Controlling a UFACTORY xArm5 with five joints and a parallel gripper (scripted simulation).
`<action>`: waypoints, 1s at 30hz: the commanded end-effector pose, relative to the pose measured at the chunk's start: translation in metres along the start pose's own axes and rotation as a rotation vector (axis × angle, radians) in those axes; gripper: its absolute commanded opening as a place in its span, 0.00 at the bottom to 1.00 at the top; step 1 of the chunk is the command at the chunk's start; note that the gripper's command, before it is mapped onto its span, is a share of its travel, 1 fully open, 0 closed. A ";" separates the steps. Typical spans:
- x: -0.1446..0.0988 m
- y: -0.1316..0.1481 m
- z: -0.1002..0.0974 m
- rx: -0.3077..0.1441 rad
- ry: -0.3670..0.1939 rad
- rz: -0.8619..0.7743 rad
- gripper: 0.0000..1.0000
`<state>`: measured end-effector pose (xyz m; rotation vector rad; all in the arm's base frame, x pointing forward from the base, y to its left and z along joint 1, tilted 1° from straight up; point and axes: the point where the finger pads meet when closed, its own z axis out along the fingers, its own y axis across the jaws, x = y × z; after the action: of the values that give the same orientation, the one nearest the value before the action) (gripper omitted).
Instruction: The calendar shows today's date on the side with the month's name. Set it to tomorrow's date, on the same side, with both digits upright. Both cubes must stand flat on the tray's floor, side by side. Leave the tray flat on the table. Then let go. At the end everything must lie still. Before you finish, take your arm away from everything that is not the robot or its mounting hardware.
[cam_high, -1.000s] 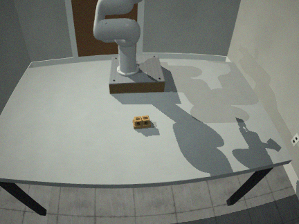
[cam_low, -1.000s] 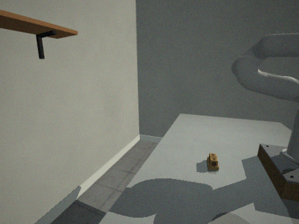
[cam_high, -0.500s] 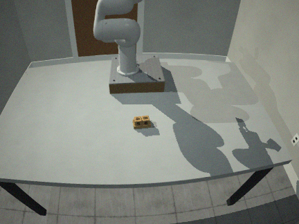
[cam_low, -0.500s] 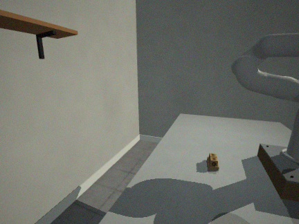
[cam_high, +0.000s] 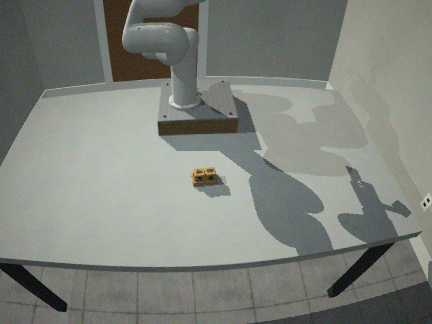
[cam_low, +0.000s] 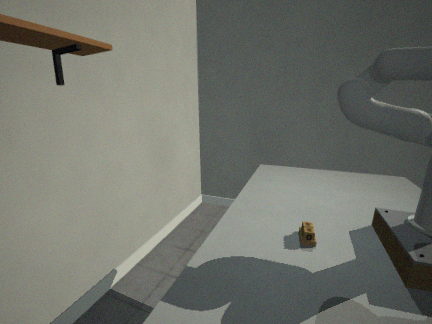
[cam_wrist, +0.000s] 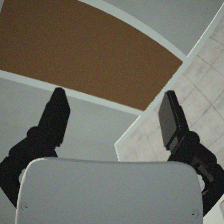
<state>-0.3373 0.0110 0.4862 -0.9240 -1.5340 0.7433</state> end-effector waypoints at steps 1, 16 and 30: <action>0.018 0.016 0.009 -0.059 0.042 -0.052 1.00; 0.119 0.141 0.008 -0.484 0.183 -0.295 1.00; 0.184 0.242 -0.041 -0.818 0.182 -0.399 1.00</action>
<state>-0.2893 0.2497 0.3897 -1.1334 -1.7541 -0.1684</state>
